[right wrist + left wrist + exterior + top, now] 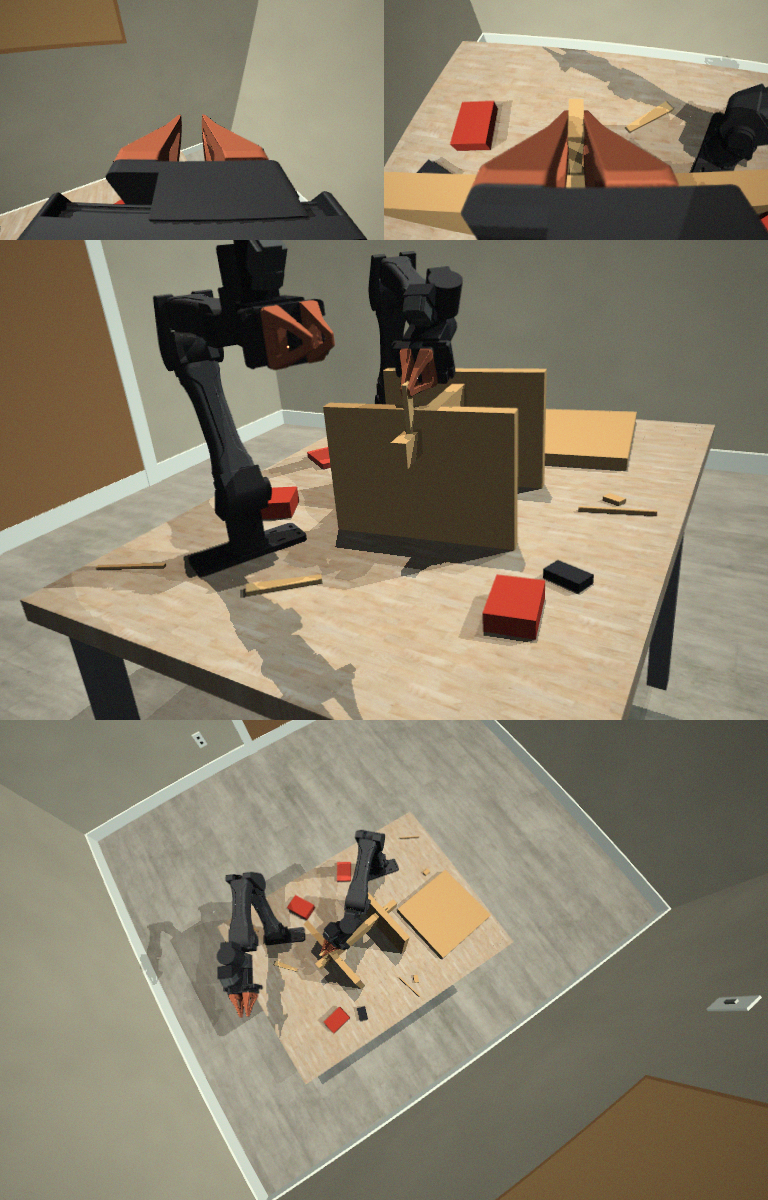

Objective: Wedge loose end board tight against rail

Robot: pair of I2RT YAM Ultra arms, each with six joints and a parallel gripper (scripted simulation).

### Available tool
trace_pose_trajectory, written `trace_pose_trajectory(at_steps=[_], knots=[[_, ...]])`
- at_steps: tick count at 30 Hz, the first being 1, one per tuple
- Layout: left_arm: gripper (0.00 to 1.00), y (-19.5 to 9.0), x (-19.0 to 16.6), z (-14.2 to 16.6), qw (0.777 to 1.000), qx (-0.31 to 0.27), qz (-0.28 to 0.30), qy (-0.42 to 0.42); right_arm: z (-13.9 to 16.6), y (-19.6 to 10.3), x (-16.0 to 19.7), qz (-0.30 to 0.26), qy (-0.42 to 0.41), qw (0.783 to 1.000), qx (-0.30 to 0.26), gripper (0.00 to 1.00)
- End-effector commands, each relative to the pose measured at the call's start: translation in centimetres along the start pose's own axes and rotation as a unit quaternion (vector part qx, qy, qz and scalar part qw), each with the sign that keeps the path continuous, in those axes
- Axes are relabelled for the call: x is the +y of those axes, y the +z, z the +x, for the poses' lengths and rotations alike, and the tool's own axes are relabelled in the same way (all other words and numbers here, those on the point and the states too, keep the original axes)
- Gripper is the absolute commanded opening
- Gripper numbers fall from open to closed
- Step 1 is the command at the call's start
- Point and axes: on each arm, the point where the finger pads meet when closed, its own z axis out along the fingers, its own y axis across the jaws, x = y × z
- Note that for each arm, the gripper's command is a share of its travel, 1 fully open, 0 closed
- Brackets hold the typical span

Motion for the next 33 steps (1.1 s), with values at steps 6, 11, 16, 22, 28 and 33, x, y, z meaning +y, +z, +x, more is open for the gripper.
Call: trace_pose_trajectory(at_steps=[6,11,16,22,28,33], knots=[[0.21,-1.5,0.0,-3.7,0.999,-0.041,-0.007,0.027,-3.5,-0.5,0.0,-0.001,0.002,0.999,-0.043,0.22],[0.21,-1.6,0.0,-3.7,0.999,-0.042,-0.007,0.028,-3.5,-0.5,0.0,-0.001,0.002,0.999,-0.043,0.22],[0.21,-1.6,0.0,-3.7,0.999,-0.042,-0.007,0.028,-3.5,-0.5,0.0,-0.001,0.002,0.999,-0.043,0.22],[0.21,-1.8,-0.2,-3.5,1.000,-0.025,-0.003,0.015,-3.5,-0.5,0.0,-0.001,0.002,0.999,-0.043,0.22],[0.21,-1.7,0.1,-4.3,0.999,-0.040,-0.007,0.026,-3.5,-0.5,0.0,-0.001,0.002,0.999,-0.043,0.22],[0.21,-2.6,-0.3,-5.1,1.000,-0.017,-0.001,0.009,-3.5,-0.5,0.0,-0.001,0.002,0.999,-0.043,0.22]])
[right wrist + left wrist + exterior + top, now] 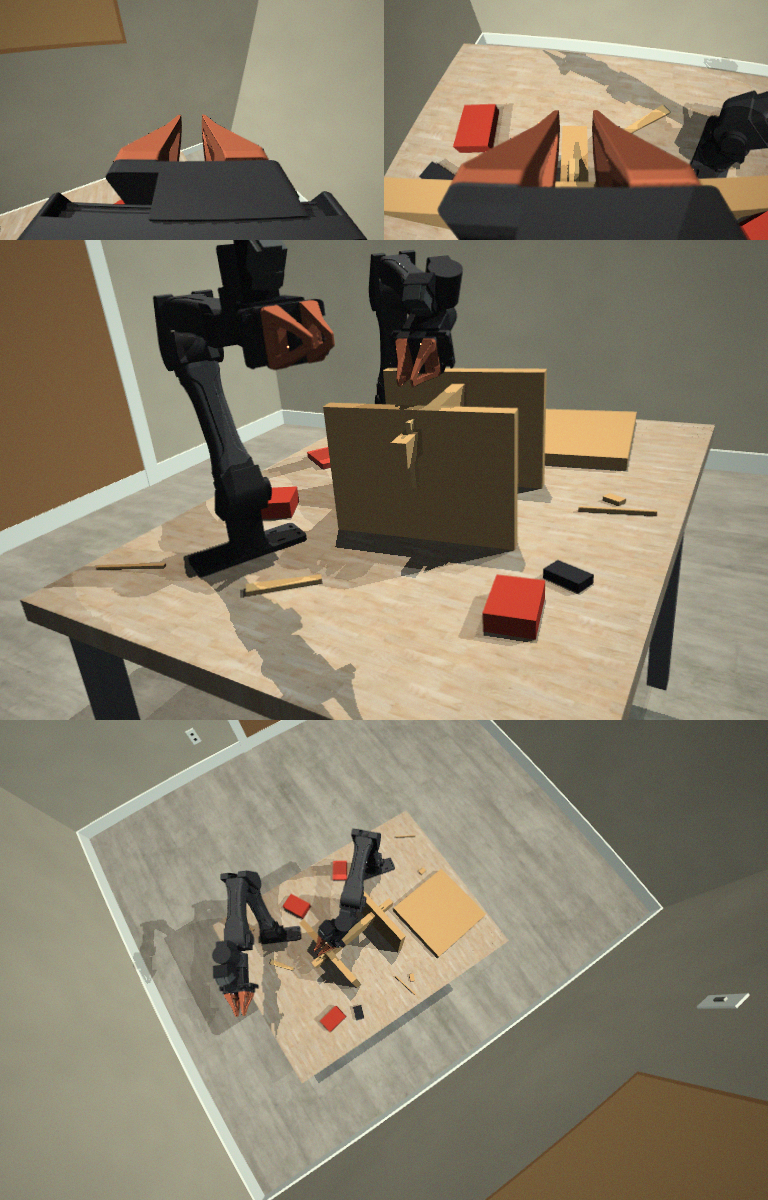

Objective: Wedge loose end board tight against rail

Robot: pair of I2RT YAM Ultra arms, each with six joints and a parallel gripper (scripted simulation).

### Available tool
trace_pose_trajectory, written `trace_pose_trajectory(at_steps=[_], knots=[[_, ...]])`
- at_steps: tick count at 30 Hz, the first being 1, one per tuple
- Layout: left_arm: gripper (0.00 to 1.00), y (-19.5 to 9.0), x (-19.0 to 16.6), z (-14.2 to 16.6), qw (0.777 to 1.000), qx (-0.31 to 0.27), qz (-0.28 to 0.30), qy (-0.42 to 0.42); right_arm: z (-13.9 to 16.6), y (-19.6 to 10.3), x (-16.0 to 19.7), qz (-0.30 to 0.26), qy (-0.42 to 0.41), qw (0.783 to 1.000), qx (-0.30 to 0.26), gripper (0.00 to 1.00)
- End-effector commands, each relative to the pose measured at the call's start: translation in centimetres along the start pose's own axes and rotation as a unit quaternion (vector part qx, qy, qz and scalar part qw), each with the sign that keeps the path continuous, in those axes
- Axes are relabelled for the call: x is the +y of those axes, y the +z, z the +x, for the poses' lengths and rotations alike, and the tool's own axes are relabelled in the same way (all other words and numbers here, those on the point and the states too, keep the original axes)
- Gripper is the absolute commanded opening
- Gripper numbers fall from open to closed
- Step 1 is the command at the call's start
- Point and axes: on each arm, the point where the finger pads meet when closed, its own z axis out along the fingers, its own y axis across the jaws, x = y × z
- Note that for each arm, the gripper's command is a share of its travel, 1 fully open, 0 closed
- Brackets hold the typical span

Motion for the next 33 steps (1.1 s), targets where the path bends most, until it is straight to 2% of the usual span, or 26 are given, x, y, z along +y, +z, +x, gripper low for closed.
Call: trace_pose_trajectory(at_steps=[1,3,9,10,12,15,19,23,33], knots=[[0.21,-2.4,-0.4,-4.3,1.000,-0.024,-0.003,0.014,-3.5,-0.5,0.0,-0.001,0.002,0.999,-0.043,0.22],[0.21,-1.5,0.2,-3.7,1.000,-0.016,-0.001,0.008,-3.5,-0.5,0.0,-0.001,0.002,0.999,-0.043,0.22],[0.21,-2.6,0.0,-5.7,1.000,-0.007,0.001,0.003,-3.5,-0.5,0.0,-0.001,0.002,0.999,-0.043,0.22],[0.21,-2.6,0.2,-6.6,1.000,-0.026,-0.004,0.016,-3.5,-0.5,0.0,-0.001,0.002,0.999,-0.043,0.22],[0.21,-2.6,0.2,-6.6,1.000,-0.026,-0.004,0.016,-3.5,-0.5,0.0,-0.001,0.002,0.999,-0.043,0.22],[0.21,-3.3,-0.1,-7.0,1.000,-0.004,0.002,0.001,-3.5,-0.5,0.0,-0.001,0.002,0.999,-0.043,0.22],[0.21,-4.5,-0.4,-9.0,0.999,-0.034,-0.007,0.023,-3.5,-0.5,0.0,-0.001,0.002,0.999,-0.043,0.22],[0.21,-3.7,-0.2,-7.7,0.999,-0.031,-0.006,0.021,-3.5,-0.5,0.0,-0.001,0.002,0.999,-0.043,0.22],[0.21,-4.6,-0.3,-9.7,0.998,-0.049,-0.011,0.034,-3.5,-0.5,0.0,-0.001,0.002,0.999,-0.043,0.22]])
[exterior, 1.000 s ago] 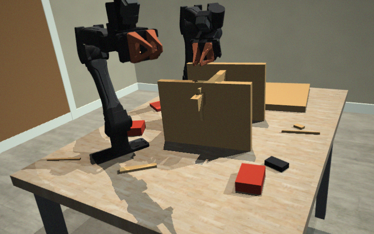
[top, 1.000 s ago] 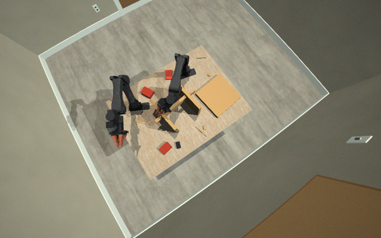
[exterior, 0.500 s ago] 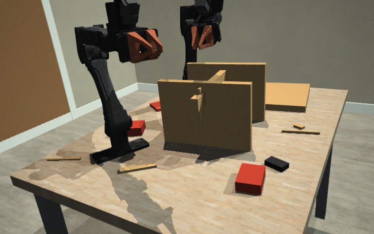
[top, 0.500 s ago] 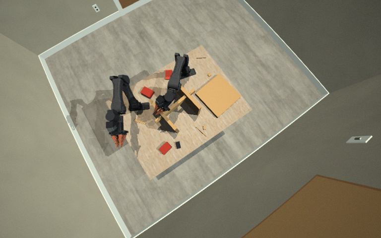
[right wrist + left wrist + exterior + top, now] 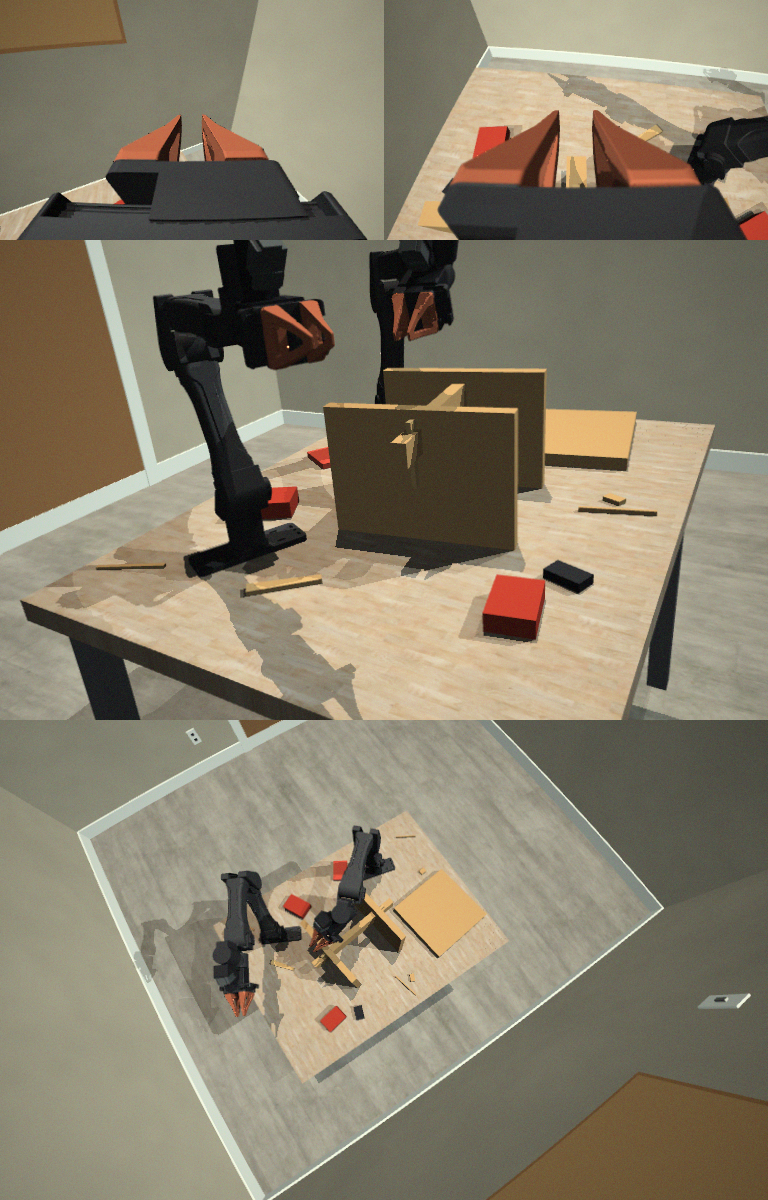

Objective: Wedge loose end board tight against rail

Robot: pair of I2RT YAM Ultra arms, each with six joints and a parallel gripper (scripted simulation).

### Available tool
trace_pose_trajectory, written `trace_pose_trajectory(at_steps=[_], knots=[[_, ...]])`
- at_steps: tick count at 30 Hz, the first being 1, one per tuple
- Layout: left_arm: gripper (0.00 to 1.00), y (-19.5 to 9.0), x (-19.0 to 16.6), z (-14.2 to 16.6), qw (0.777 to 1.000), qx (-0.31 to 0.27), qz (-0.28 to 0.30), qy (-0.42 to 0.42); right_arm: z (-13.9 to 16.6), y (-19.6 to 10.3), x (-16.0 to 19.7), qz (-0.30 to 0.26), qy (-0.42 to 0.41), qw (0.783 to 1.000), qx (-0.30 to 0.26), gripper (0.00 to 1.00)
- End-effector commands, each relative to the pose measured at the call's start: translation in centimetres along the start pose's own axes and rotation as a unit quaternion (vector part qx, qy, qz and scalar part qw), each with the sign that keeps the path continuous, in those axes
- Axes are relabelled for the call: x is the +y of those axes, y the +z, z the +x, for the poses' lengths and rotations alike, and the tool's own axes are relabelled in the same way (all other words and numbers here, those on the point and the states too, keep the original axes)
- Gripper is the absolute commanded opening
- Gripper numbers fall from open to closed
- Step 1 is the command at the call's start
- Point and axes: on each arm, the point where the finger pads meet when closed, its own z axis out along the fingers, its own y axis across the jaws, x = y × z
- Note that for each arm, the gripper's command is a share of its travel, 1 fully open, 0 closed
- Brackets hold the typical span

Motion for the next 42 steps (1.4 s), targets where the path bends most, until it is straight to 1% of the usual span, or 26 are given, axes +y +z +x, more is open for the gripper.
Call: trace_pose_trajectory(at_steps=[1,23,24,25,28,30,31,34,42], knots=[[0.21,-1.9,-0.1,-3.2,0.999,-0.037,-0.008,0.025,-3.5,-0.5,0.0,-0.001,0.002,0.999,-0.043,0.22],[0.21,-1.9,-0.1,-3.2,0.999,-0.037,-0.008,0.025,-3.5,-0.5,0.0,-0.001,0.002,0.999,-0.043,0.22],[0.21,-2.7,0.9,-3.5,0.999,-0.040,-0.030,0.021,-3.5,-0.5,0.0,-0.001,0.002,0.999,-0.043,0.22],[0.21,-1.9,1.2,-1.3,0.999,-0.020,-0.030,0.005,-3.5,-0.5,0.0,-0.001,0.002,0.999,-0.043,0.22],[0.21,-3.3,2.5,-1.7,0.998,-0.029,-0.061,0.002,-3.5,-0.5,0.0,-0.001,0.002,0.999,-0.043,0.22],[0.21,-3.3,2.5,-1.7,0.998,-0.029,-0.061,0.002,-3.5,-0.5,0.0,-0.001,0.002,0.999,-0.043,0.22],[0.21,-4.0,3.0,-2.0,0.997,-0.035,-0.074,0.001,-3.5,-0.5,0.0,-0.001,0.002,0.999,-0.043,0.22],[0.21,-5.2,4.1,-1.4,0.994,-0.037,-0.102,-0.007,-3.5,-0.5,0.0,-0.001,0.002,0.999,-0.043,0.22],[0.21,-10.4,7.3,-1.2,0.979,-0.059,-0.192,-0.023,-3.5,-0.5,0.0,-0.001,0.002,0.999,-0.043,0.22]])
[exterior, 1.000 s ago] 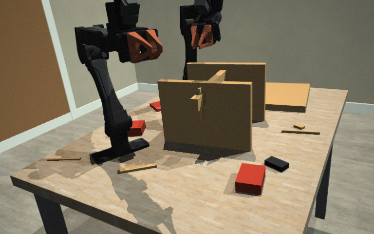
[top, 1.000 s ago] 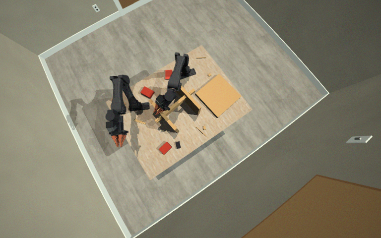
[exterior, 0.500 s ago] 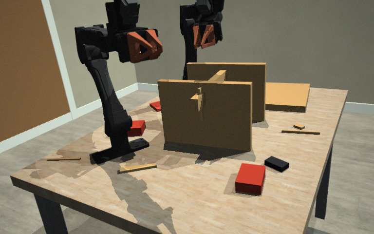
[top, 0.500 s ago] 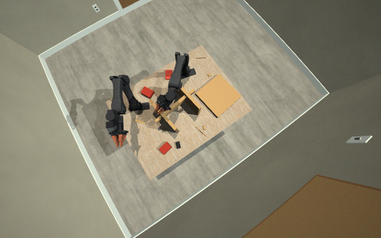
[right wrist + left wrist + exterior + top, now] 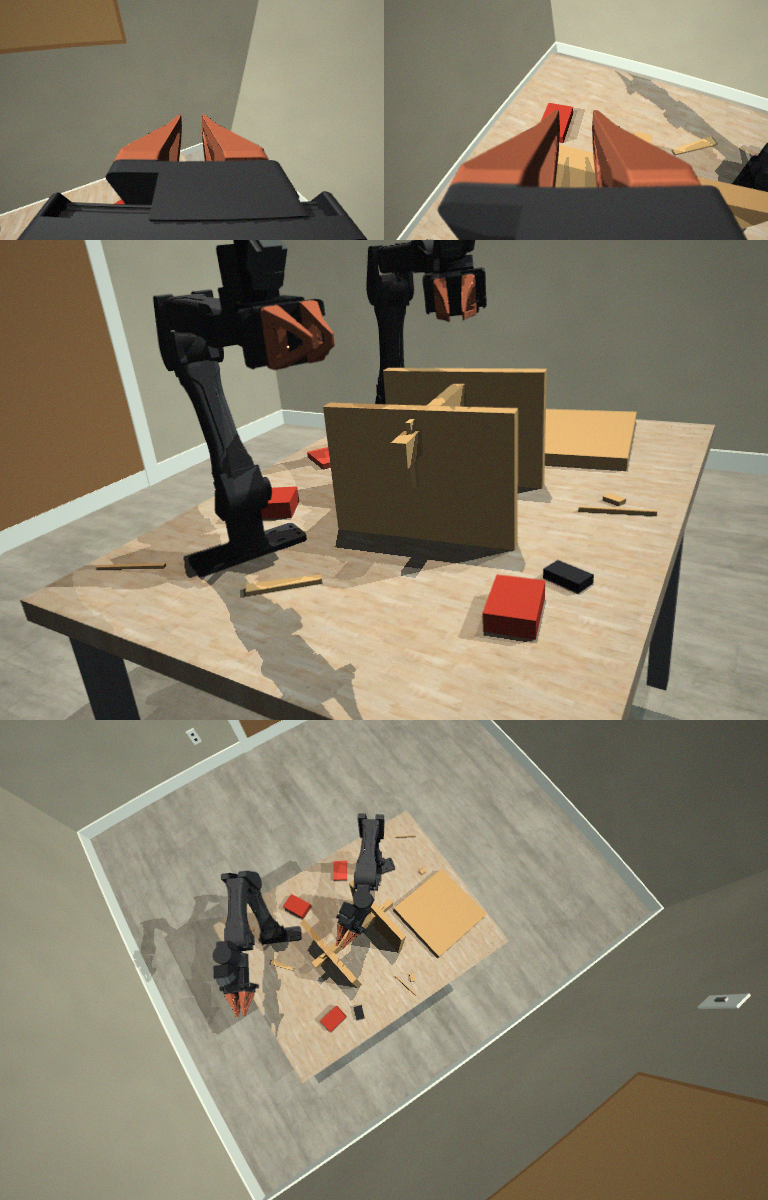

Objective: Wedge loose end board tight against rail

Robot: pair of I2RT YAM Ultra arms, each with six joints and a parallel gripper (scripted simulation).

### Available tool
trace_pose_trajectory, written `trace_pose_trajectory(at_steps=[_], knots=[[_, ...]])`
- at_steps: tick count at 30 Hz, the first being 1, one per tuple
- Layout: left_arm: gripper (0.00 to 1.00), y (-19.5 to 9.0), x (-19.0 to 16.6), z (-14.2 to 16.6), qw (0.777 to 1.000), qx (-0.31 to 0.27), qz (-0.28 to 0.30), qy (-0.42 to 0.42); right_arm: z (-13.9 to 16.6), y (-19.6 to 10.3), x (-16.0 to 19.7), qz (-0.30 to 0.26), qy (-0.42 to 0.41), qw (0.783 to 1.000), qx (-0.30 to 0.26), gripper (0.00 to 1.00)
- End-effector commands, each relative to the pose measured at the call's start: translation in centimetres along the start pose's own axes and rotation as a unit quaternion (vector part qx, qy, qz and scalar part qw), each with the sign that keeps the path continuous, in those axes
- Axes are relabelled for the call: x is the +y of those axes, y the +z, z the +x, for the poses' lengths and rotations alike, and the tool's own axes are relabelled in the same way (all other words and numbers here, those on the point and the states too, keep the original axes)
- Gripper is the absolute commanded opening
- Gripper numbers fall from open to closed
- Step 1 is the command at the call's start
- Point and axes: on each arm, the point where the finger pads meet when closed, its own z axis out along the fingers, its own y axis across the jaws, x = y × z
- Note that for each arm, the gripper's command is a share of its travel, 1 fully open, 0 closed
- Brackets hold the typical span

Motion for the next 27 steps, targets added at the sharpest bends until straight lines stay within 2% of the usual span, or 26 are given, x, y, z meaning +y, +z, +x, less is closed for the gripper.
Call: trace_pose_trajectory(at_steps=[1,5,12,20,22,27], knots=[[0.21,-2.9,2.4,-2.5,0.997,-0.047,-0.059,0.002,-3.5,-0.5,0.0,-0.001,0.002,0.999,-0.043,0.22],[0.21,-4.0,3.4,-2.5,0.995,-0.054,-0.081,-0.002,-3.5,-0.5,0.0,-0.001,0.002,0.999,-0.043,0.22],[0.21,-8.1,6.5,-1.9,0.985,-0.071,-0.157,-0.018,-3.5,-0.5,0.0,-0.001,0.002,0.999,-0.043,0.22],[0.21,-13.2,9.6,-1.0,0.963,-0.098,-0.246,-0.036,-3.5,-0.5,0.0,-0.001,0.002,0.999,-0.043,0.22],[0.21,-13.2,9.6,-1.0,0.963,-0.098,-0.246,-0.036,-3.5,-0.5,0.0,-0.001,0.002,0.999,-0.043,0.22],[0.21,-16.4,11.0,0.0,0.947,-0.112,-0.299,-0.048,-3.5,-0.5,0.0,-0.001,0.002,0.999,-0.043,0.22]])
